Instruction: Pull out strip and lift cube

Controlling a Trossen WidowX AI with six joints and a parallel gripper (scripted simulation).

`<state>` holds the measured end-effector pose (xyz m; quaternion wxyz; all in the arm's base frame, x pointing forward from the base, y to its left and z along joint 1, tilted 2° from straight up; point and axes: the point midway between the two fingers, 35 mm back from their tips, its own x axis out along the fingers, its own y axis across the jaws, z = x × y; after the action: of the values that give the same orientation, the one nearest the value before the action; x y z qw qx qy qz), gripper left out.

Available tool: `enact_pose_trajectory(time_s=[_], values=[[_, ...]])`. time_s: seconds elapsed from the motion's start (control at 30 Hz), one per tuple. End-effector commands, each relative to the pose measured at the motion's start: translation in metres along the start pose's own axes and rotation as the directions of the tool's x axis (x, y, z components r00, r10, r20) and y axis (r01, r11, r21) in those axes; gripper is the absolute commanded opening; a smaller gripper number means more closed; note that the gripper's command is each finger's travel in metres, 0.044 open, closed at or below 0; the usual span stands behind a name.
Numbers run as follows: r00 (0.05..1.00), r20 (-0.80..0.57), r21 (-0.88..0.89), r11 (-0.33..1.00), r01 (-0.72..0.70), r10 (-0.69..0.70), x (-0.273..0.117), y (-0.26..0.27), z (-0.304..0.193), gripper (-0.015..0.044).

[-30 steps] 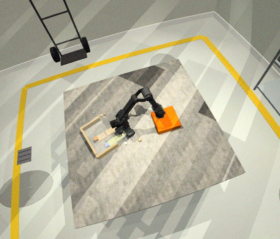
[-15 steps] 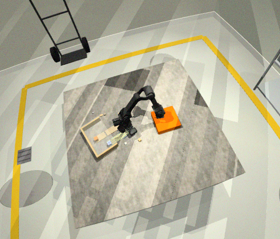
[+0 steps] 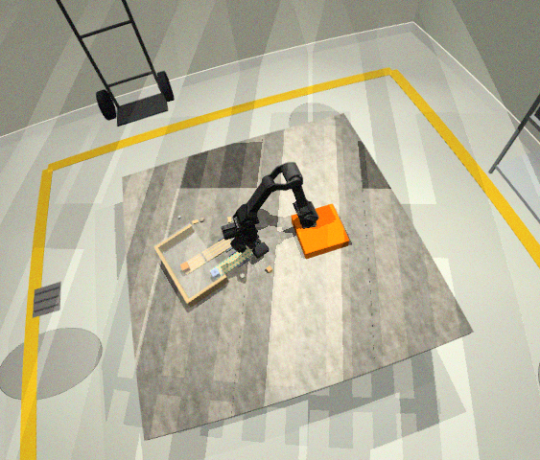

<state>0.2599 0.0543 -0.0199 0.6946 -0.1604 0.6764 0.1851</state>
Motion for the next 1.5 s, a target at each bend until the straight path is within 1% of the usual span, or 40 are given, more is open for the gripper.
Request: enact_pose_trajectory(time_s=[0.0, 1.47], values=[[1.0, -0.025, -0.003, 1.0, -0.003, 0.003, 0.004, 0.001, -0.013, 0.0], [1.0, -0.03, -0.002, 1.0, -0.003, 0.003, 0.002, 0.002, -0.081, 0.0]])
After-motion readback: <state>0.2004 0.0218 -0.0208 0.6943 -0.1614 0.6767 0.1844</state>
